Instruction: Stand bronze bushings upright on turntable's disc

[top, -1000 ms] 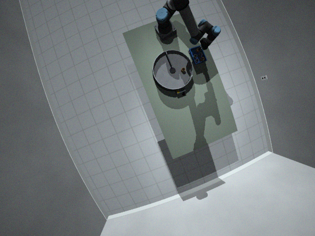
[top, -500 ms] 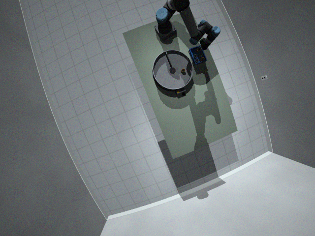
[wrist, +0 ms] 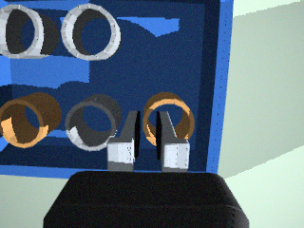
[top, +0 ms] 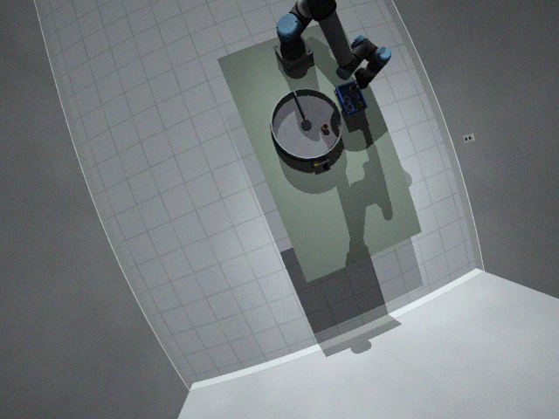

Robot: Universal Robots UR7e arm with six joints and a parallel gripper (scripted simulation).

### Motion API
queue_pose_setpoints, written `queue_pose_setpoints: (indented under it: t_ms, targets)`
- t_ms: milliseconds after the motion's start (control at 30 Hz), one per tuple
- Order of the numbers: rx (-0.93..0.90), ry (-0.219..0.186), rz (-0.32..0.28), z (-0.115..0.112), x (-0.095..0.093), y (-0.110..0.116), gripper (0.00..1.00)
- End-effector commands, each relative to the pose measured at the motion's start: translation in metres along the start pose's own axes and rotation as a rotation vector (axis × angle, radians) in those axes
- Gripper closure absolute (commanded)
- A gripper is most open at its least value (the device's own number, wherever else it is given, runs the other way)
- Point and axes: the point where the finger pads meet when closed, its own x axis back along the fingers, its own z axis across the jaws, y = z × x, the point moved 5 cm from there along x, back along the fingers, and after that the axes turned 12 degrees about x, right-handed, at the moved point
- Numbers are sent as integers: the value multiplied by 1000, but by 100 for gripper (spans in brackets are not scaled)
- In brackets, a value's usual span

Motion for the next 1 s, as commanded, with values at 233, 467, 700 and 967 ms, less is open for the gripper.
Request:
queue_pose_setpoints:
  t_ms: [233, 467, 700, 967]
  targets:
    - [0, -1, -1, 0, 0, 0, 64]
    - [0, -1, -1, 0, -1, 0, 64]
    - [0, -1, -1, 0, -9, 0, 64]
    - [0, -1, -1, 0, -21, 0, 64]
